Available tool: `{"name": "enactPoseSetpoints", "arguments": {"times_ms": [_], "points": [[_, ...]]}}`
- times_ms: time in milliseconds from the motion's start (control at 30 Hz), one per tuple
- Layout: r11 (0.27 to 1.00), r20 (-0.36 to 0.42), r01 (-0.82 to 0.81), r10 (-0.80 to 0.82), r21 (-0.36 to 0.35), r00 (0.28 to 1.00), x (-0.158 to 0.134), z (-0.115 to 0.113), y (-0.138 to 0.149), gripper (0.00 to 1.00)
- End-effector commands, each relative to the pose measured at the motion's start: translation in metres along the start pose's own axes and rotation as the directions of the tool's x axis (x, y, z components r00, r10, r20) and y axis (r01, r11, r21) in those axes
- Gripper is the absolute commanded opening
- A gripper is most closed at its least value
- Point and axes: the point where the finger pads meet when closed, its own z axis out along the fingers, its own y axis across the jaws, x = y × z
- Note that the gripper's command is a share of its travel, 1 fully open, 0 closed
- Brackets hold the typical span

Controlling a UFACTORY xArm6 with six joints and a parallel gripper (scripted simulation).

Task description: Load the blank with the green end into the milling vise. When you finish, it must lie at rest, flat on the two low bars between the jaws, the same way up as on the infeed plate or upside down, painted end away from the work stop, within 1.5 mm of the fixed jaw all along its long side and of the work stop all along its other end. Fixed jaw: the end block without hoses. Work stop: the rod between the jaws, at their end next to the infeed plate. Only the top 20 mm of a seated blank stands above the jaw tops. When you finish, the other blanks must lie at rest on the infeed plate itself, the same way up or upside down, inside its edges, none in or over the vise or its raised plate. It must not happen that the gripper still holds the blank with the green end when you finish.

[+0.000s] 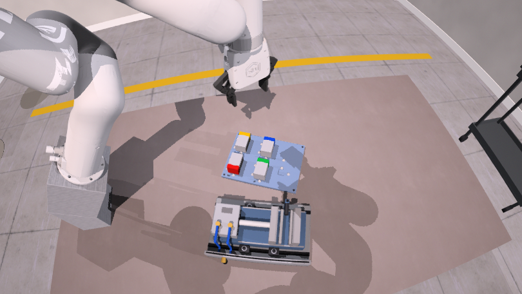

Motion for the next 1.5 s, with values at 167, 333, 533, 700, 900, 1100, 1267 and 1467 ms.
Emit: {"name": "enactPoseSetpoints", "arguments": {"times_ms": [167,333,533,700,900,1100,1267,1467], "points": [[0.988,0.004,-0.153,0.153,-0.004,0.988,-0.0002,-0.0011,0.0012,1.0],[0.986,0.001,-0.166,0.166,-0.004,0.986,-0.0003,-0.0011,0.0012,1.0],[0.954,0.002,-0.3,0.3,-0.004,0.954,-0.0003,-0.0011,0.0012,1.0],[0.931,0.002,-0.366,0.366,-0.005,0.931,-0.0002,-0.0011,0.0012,1.0],[0.926,0.0,-0.379,0.379,-0.004,0.926,-0.0003,-0.0011,0.0012,1.0],[0.865,0.001,-0.502,0.502,-0.005,0.865,-0.0002,-0.0011,0.0012,1.0],[0.828,0.002,-0.561,0.561,-0.005,0.828,-0.0002,-0.0011,0.0012,1.0],[0.82,0.0,-0.572,0.572,-0.004,0.82,-0.0003,-0.0011,0.0012,1.0]]}}
